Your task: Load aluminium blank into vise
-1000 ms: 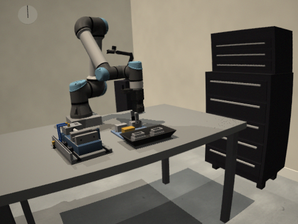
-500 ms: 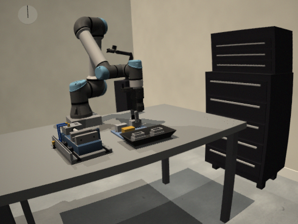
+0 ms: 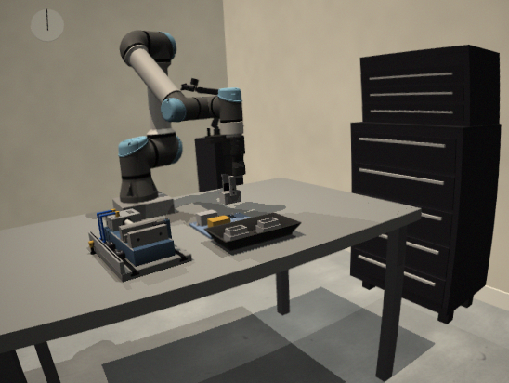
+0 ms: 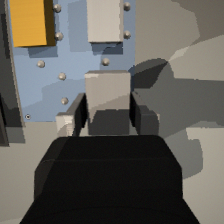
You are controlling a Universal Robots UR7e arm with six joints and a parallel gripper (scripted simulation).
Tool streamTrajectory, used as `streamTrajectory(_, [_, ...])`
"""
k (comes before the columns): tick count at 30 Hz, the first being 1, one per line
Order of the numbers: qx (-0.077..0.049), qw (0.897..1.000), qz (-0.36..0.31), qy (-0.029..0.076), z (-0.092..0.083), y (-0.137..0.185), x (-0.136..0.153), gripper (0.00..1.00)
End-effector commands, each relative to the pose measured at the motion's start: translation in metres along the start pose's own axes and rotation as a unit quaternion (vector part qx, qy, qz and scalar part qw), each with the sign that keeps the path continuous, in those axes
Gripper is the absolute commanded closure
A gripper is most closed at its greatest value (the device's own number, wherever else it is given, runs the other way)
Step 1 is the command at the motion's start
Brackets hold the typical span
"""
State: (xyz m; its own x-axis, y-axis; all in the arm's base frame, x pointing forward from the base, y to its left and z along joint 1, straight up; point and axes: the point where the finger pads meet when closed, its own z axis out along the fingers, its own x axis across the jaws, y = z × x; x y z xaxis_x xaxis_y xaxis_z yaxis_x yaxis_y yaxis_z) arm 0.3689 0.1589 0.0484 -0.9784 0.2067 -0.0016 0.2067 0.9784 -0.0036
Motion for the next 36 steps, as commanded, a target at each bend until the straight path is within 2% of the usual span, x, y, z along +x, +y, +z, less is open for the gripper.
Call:
streamTrajectory(1, [0.0,1.0,0.0,0.0,-0.029,0.0,0.0,1.0])
streamTrajectory(7, [0.0,1.0,0.0,0.0,-0.052,0.0,0.0,1.0])
streamTrajectory(14, [0.0,1.0,0.0,0.0,-0.062,0.0,0.0,1.0])
streamTrajectory(28, [0.0,1.0,-0.001,0.0,-0.065,-0.003,-0.005,1.0])
streamTrajectory(36, [0.0,1.0,-0.008,0.0,-0.066,-0.034,-0.04,1.0])
